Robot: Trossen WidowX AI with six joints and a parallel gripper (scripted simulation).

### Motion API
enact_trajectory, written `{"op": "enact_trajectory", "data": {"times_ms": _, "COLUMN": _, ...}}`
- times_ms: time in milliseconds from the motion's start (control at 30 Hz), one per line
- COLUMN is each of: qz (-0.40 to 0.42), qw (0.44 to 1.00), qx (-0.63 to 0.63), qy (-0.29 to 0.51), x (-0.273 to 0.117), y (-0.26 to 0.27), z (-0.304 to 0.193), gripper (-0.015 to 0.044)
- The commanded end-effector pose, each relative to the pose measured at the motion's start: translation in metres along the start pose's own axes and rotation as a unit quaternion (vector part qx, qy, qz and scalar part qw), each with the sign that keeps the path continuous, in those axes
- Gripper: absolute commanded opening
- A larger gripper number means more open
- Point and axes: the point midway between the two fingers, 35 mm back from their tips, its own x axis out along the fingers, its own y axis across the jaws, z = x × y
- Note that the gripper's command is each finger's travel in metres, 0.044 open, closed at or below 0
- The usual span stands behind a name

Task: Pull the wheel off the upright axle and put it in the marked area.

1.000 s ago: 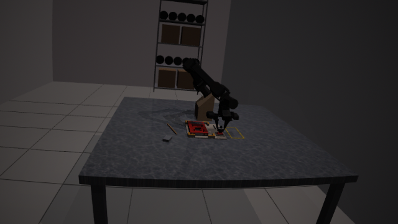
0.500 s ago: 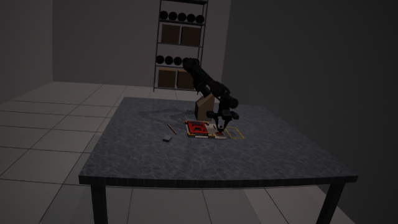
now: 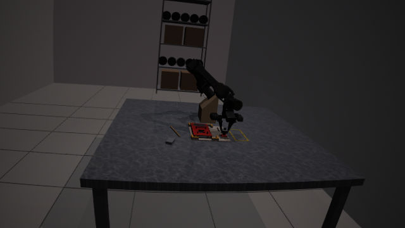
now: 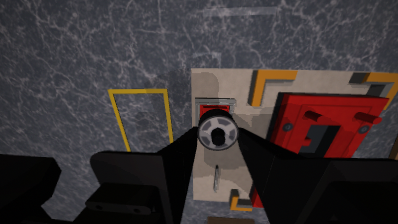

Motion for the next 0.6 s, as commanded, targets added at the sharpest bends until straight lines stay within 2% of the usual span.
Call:
{"op": "enact_trajectory", "data": {"times_ms": 0, "qz": 0.000, "qw": 1.000, "qx": -0.004, "qy": -0.003, "x": -0.0071, "y": 0.0012, "z": -0.0001, "gripper": 0.0000}}
{"op": "enact_trajectory", "data": {"times_ms": 567, "qz": 0.000, "qw": 1.000, "qx": -0.004, "qy": -0.005, "x": -0.0127, "y": 0.0014, "z": 0.0000, "gripper": 0.0000}}
